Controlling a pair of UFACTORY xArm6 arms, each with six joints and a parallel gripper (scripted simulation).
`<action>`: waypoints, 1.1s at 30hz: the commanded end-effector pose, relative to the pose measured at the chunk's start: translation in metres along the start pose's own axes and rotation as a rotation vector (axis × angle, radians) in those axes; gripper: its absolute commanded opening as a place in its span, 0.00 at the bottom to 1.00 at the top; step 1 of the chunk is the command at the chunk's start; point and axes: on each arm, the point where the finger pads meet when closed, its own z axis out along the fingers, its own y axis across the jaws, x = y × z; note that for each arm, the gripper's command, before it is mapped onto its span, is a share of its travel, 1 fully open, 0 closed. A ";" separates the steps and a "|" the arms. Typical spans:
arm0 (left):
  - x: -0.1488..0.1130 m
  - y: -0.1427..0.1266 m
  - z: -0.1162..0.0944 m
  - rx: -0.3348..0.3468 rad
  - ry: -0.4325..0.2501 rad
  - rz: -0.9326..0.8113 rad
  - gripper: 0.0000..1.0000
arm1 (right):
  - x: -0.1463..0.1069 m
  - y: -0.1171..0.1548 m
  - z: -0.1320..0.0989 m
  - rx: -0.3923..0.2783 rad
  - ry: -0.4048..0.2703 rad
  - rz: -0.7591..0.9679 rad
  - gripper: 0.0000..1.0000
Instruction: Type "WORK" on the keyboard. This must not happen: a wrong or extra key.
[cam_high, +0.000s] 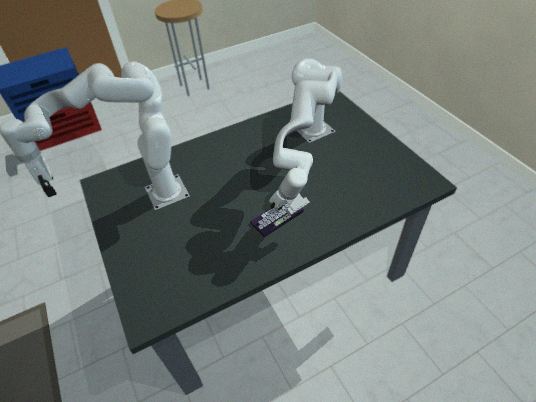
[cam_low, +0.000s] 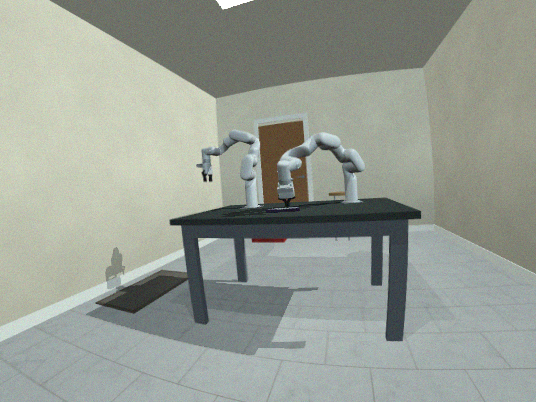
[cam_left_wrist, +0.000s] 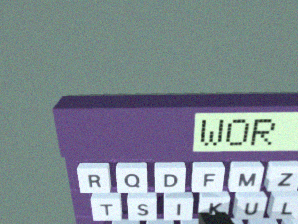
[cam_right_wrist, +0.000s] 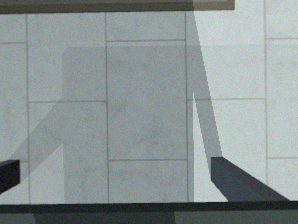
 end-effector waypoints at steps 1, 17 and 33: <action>0.000 0.001 -0.002 -0.004 0.004 0.002 0.00 | 0.001 0.000 -0.001 0.000 0.004 0.000 1.00; 0.001 0.001 -0.001 -0.004 0.004 0.002 0.00 | 0.001 0.000 -0.001 0.000 0.004 0.000 1.00; -0.002 0.001 -0.008 -0.004 0.004 0.002 0.00 | 0.001 0.000 -0.001 0.000 0.004 0.000 1.00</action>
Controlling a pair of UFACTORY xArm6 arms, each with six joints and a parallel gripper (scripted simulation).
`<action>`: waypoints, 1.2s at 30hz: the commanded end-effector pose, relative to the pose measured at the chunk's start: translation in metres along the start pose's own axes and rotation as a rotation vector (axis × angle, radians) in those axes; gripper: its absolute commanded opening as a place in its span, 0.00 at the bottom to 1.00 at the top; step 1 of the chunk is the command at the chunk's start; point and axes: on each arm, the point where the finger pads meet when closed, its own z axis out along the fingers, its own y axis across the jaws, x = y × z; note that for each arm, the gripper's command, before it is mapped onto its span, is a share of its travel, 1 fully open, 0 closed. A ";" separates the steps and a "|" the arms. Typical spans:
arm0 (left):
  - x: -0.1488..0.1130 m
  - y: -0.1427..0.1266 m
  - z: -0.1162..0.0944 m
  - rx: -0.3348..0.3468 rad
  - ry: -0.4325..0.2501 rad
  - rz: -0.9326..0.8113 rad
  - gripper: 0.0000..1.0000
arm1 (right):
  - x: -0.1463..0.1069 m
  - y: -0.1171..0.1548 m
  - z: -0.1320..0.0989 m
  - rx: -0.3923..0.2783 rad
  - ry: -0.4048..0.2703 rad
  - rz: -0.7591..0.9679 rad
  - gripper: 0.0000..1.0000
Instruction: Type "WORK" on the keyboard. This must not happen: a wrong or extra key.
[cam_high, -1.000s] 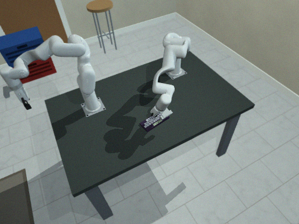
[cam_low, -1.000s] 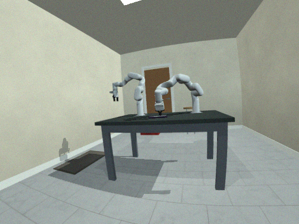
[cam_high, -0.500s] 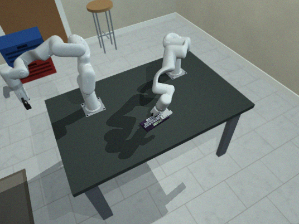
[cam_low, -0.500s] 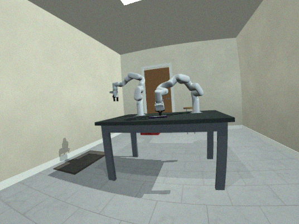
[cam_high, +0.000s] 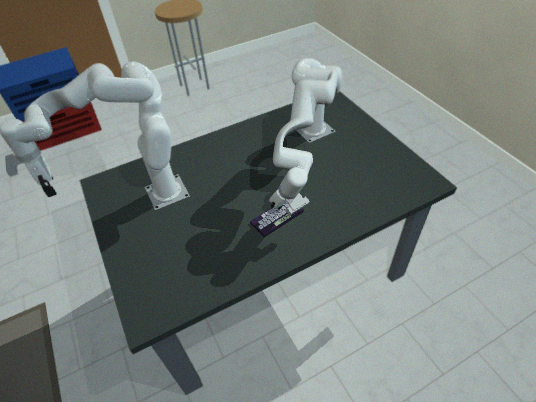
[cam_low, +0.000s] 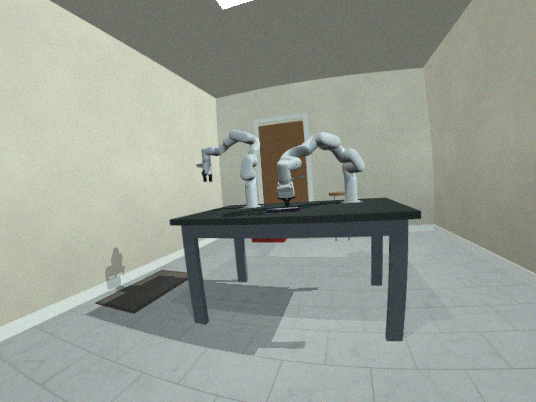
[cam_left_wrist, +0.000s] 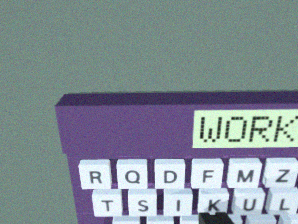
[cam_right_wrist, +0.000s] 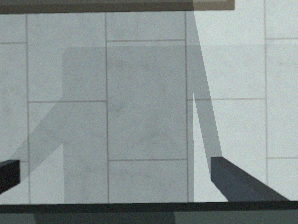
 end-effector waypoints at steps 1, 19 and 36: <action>-0.001 0.001 -0.005 -0.004 0.004 0.002 0.00 | 0.001 0.000 -0.001 0.000 0.004 0.000 1.00; -0.009 0.001 -0.021 -0.004 0.004 0.002 0.00 | 0.001 0.000 -0.001 0.000 0.004 0.000 1.00; -0.011 0.001 -0.025 -0.004 0.004 0.002 0.00 | 0.001 0.000 -0.001 0.000 0.004 0.000 1.00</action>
